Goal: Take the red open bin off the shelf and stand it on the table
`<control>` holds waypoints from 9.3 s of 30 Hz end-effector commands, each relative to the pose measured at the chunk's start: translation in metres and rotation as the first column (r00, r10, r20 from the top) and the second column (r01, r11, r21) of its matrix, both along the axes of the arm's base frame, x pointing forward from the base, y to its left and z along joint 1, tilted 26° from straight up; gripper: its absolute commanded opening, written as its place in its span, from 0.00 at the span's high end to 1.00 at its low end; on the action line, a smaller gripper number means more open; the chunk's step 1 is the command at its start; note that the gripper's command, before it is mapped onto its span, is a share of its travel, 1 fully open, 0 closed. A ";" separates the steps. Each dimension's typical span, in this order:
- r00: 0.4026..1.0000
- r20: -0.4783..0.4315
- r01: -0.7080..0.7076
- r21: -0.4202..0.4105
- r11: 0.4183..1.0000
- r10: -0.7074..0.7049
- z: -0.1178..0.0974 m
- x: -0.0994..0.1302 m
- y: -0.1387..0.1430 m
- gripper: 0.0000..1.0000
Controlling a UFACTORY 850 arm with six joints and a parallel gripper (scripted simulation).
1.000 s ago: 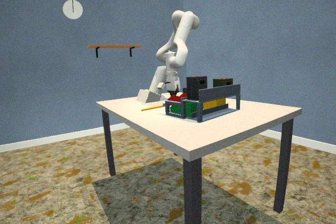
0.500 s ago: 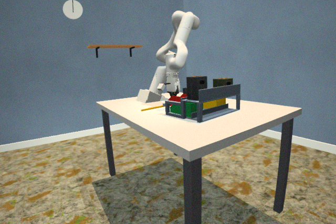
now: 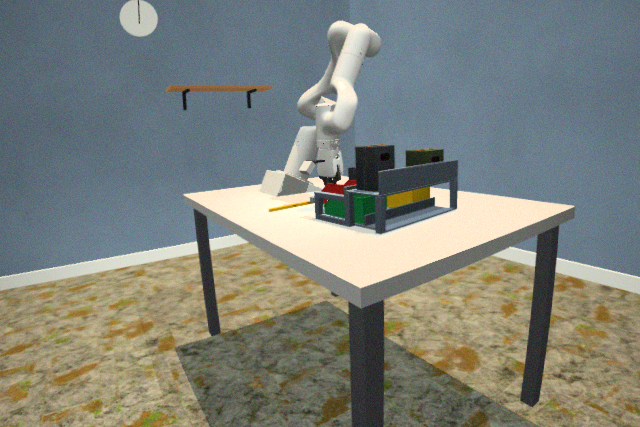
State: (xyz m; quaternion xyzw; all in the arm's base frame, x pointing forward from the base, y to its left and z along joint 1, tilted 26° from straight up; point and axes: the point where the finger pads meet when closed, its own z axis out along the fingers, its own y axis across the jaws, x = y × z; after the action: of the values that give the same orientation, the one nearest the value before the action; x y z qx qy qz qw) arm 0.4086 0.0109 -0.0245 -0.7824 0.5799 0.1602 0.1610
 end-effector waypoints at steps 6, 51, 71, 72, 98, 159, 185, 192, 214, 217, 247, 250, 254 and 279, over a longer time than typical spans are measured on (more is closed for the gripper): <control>1.000 0.002 0.001 0.000 1.000 -0.001 -0.002 0.001 0.001 1.00; 1.000 0.002 0.001 0.000 1.000 -0.001 -0.007 0.000 0.003 0.00; 1.000 0.002 0.001 0.000 1.000 -0.001 -0.007 0.000 0.003 0.00; 1.000 0.002 0.001 0.000 1.000 -0.001 -0.007 0.000 0.003 0.00; 1.000 0.002 0.001 0.000 1.000 -0.001 0.061 0.005 -0.030 0.00; 1.000 0.002 0.001 0.000 1.000 -0.001 0.058 0.005 -0.028 0.00; 1.000 0.002 0.001 0.000 1.000 -0.001 0.070 0.043 -0.022 0.67; 1.000 0.002 0.001 0.000 1.000 -0.001 0.070 0.043 -0.022 0.67; 1.000 0.002 0.001 0.000 1.000 -0.001 0.082 0.080 -0.016 0.67; 1.000 0.002 0.001 0.000 1.000 -0.001 0.089 0.102 -0.013 0.67; 1.000 0.003 0.001 0.000 1.000 -0.001 0.110 0.169 -0.002 0.67; 1.000 0.003 0.001 0.000 1.000 -0.001 0.111 0.171 -0.002 0.67; 1.000 0.003 0.001 0.000 1.000 -0.001 0.112 0.175 -0.001 0.67; 1.000 0.003 0.001 0.000 1.000 -0.001 0.110 0.167 -0.003 0.67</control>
State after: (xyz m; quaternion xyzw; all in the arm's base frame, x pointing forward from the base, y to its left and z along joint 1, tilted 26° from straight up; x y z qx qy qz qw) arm 0.5752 0.0088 0.0847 -0.7824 0.5799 0.1599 0.1612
